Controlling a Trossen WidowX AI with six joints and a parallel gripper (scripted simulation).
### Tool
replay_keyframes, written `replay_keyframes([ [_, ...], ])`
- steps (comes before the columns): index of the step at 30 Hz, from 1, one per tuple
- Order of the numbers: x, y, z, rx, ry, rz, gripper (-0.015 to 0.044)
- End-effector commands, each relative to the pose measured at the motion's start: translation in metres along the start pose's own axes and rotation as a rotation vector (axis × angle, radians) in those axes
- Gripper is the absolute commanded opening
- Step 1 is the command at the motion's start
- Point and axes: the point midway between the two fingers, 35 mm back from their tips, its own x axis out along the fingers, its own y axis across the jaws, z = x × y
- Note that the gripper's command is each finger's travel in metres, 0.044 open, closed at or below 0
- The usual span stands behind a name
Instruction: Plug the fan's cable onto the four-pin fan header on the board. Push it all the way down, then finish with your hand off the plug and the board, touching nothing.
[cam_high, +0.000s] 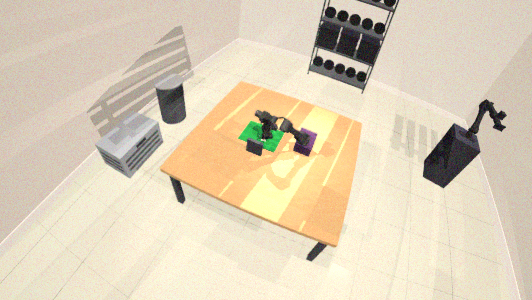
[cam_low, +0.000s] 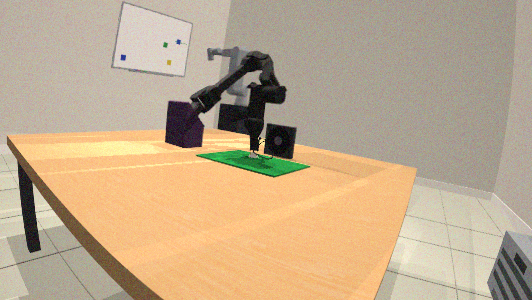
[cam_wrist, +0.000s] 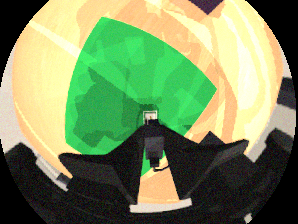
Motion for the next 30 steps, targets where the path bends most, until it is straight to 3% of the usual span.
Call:
replay_keyframes([
  [1,0.0015,-0.0008,0.0003,0.005,0.004,-0.006,0.0],
  [30,0.0104,-0.001,0.0004,0.006,0.004,-0.006,0.0],
])
